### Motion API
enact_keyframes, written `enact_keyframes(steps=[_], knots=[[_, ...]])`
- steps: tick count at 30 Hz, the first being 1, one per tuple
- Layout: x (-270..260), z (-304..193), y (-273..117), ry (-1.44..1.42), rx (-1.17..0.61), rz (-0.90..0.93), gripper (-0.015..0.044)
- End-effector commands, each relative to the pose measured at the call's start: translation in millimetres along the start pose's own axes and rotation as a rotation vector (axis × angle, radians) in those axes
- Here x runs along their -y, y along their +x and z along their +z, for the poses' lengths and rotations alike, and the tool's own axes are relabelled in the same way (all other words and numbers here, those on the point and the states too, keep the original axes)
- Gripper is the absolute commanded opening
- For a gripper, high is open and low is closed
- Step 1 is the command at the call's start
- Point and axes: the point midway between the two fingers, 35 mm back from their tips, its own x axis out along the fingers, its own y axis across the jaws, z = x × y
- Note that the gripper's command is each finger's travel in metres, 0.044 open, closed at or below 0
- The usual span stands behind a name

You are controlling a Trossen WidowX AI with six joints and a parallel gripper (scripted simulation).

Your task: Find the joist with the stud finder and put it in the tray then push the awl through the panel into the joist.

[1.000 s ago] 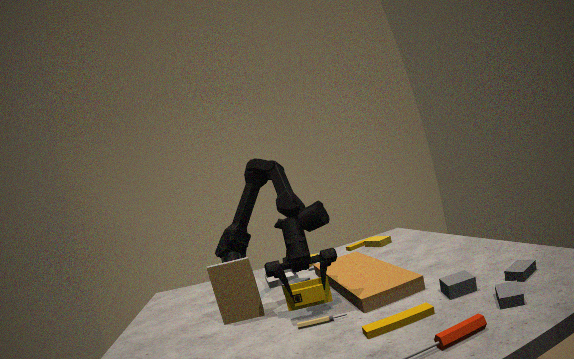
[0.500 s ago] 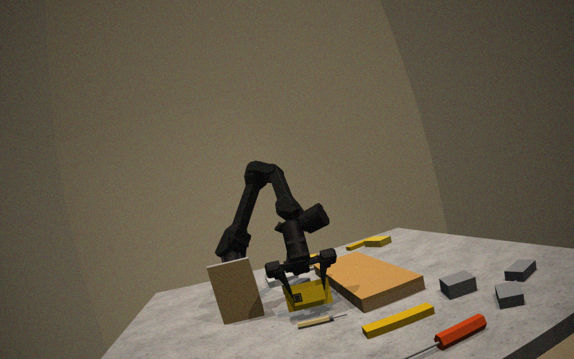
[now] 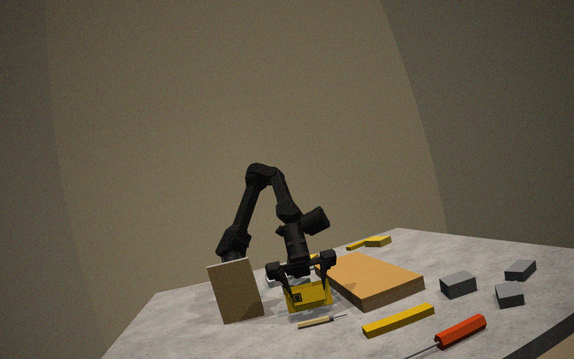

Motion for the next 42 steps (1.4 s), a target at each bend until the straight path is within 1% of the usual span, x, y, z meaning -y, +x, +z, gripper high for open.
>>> enact_keyframes(steps=[1, 42], knots=[[2.6, -2.1, -3.3, 0.006, -0.043, -0.012, 0.0], [2.3, 5.3, -2.4, 0.012, -0.279, -0.013, 0.0]])
